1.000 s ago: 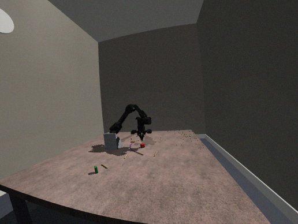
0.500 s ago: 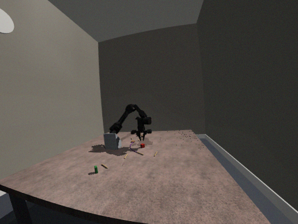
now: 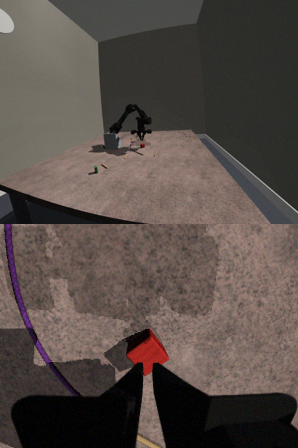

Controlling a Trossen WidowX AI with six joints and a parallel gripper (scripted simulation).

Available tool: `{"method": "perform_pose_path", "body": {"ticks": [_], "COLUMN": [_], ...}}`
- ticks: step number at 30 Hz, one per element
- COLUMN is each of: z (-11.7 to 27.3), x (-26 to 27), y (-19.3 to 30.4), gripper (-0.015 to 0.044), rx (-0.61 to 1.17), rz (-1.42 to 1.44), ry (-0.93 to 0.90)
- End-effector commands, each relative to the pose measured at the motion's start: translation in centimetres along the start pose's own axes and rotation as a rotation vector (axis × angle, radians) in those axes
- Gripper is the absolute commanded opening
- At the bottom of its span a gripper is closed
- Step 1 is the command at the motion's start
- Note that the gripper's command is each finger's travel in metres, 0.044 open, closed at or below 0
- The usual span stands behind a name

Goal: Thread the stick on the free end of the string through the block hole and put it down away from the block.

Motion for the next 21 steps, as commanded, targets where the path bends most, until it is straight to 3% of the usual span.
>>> {"method": "perform_pose_path", "body": {"ticks": [1,11,14,21], "z": [0.0,0.0,0.1,0.4], "x": [0.0,0.0,0.3,2.1], "y": [0.0,0.0,1.2,6.3], "gripper": [0.0000,0.0000,0.0079,0.0263], "rx": [0.000,0.000,0.006,0.020], "rz": [0.000,0.000,-0.168,-0.971], "ry": [0.000,0.000,0.003,0.019]}}
Point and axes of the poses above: the point midway between the two fingers, 35 mm back from their tips, its own z axis back along the fingers, its own x axis across the jaws, y = z × x, the point moved 2 cm from there along z, back along the fingers, and after that the axes turned 14 degrees about z, right-handed, at the moved point
